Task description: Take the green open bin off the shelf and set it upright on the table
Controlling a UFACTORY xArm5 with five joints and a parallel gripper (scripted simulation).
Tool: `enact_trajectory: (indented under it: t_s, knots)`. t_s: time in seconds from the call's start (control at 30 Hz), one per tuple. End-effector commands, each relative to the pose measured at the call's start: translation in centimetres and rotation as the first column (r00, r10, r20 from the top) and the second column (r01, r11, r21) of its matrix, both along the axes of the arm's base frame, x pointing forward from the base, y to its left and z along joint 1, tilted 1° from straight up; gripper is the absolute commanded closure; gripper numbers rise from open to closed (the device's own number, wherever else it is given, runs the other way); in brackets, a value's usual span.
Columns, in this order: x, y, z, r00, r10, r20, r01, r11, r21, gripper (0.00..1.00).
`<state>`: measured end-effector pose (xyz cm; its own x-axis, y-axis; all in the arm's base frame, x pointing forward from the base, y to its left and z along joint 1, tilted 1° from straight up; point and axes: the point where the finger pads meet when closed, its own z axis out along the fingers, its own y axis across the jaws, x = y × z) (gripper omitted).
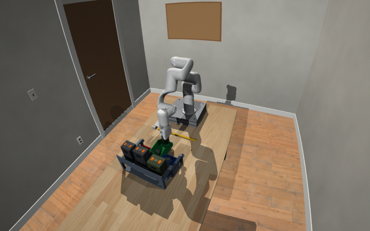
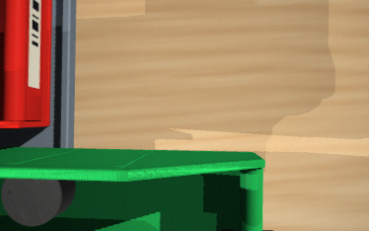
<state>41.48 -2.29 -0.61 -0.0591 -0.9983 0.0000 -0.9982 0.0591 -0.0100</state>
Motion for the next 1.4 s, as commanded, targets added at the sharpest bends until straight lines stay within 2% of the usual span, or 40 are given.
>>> enact_trajectory:
  t_s: [0.0,0.67,1.37]
  knots:
    - [-0.7,0.0,0.1,1.000,0.000,0.004,0.000,1.000,0.004,1.00]
    - [-3.7,0.2,0.1,1.000,0.000,0.004,0.000,1.000,0.004,1.00]
    - [-4.4,0.3,0.0,1.000,0.000,0.003,0.000,1.000,0.004,1.00]
